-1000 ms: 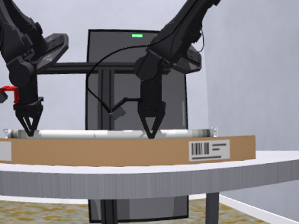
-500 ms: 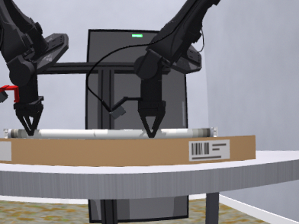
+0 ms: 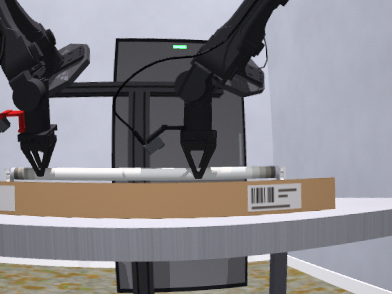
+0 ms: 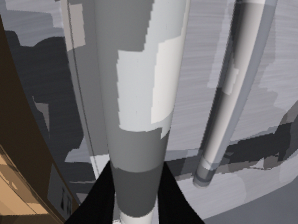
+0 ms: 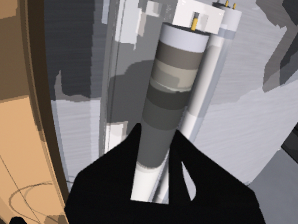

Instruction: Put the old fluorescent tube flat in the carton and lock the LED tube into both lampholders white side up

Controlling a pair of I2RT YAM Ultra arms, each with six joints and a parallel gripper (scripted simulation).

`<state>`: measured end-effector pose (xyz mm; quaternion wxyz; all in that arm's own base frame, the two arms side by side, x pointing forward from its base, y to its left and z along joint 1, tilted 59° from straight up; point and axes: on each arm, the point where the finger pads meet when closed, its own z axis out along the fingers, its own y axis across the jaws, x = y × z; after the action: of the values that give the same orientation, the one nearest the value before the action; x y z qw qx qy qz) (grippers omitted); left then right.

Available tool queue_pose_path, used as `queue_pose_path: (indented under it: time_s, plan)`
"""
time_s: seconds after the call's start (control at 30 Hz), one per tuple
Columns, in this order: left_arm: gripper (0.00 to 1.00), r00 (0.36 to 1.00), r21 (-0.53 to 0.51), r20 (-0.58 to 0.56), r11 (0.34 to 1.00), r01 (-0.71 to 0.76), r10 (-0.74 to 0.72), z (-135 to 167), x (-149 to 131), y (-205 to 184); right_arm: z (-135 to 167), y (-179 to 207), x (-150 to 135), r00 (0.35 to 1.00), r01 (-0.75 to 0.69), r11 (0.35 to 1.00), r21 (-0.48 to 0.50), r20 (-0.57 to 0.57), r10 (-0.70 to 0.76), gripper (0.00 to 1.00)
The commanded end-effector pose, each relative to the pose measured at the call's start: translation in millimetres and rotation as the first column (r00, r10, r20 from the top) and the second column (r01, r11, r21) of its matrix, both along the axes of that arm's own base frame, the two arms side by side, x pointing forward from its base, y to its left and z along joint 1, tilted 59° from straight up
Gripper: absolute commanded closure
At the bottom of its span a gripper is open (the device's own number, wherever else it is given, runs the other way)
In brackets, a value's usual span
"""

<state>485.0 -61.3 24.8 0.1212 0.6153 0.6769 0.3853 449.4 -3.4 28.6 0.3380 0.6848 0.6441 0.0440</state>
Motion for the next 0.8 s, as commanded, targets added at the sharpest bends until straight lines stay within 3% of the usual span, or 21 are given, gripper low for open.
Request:
queue_pose_path:
  time_s: [0.0, 0.33, 0.4, 0.53, 0.77]
  plan:
    - [0.89, 1.000, 0.007, -0.003, 1.000, 0.025, -0.025, 8, -9, -12, 13, 6, -5, 1.000, -0.003, 1.000, -0.012, 0.015, 0.003, 0.89]
    - [0.89, 0.999, 0.003, -0.023, 0.999, 0.047, -0.047, 6, -17, -15, 11, 7, -11, 1.000, -0.003, 1.000, -0.014, 0.005, 0.003, 0.89]
    - [0.89, 0.999, -0.009, 0.039, 1.000, 0.022, -0.021, 27, -2, -19, 12, 7, -16, 1.000, -0.002, 1.000, -0.015, 0.003, 0.002, 0.89]
    - [0.89, 1.000, 0.013, -0.013, 1.000, 0.025, -0.025, 10, -20, -13, 13, 8, -16, 1.000, -0.001, 1.000, -0.015, 0.002, 0.001, 0.89]
    - [0.89, 1.000, 0.006, -0.006, 1.000, 0.024, -0.024, 14, -22, -16, 13, 9, -22, 1.000, -0.001, 1.000, -0.017, -0.006, 0.001, 0.89]
